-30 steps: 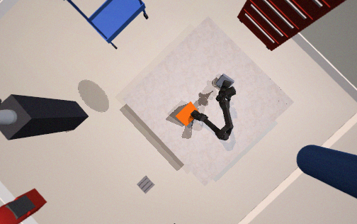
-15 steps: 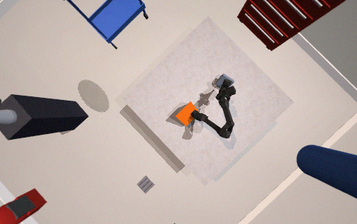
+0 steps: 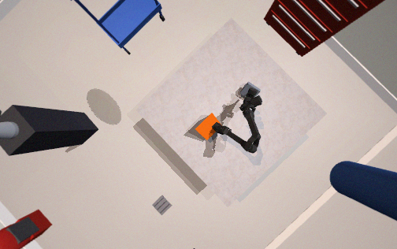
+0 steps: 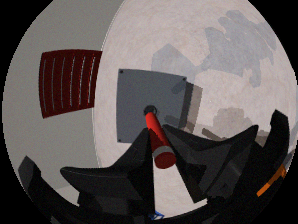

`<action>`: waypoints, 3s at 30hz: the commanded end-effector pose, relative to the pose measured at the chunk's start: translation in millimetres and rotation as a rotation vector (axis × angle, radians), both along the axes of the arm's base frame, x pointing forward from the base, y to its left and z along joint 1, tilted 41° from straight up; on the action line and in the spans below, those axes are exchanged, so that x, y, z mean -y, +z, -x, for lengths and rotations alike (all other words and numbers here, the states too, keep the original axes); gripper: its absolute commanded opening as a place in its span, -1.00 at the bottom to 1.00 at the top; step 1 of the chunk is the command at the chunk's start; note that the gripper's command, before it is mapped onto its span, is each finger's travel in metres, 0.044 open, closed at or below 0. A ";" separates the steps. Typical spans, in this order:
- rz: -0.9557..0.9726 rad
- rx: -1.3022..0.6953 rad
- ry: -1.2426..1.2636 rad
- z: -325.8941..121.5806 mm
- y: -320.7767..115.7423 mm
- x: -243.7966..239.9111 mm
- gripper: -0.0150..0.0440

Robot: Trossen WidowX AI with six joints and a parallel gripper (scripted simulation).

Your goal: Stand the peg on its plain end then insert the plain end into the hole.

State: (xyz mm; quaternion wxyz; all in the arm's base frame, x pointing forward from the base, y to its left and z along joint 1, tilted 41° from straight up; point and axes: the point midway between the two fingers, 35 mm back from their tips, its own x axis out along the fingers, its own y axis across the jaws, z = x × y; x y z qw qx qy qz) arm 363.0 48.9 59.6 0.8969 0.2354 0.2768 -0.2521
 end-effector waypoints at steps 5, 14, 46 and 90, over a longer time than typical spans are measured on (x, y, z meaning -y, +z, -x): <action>0.000 -0.006 0.001 -3.7 -5.5 2.2 -0.49; -0.002 -0.004 -0.001 -12.0 -13.1 6.2 -0.49; -0.002 -0.001 -0.003 -14.6 -17.3 7.9 -0.49; -0.002 0.001 -0.003 -32.6 -33.3 15.4 -0.49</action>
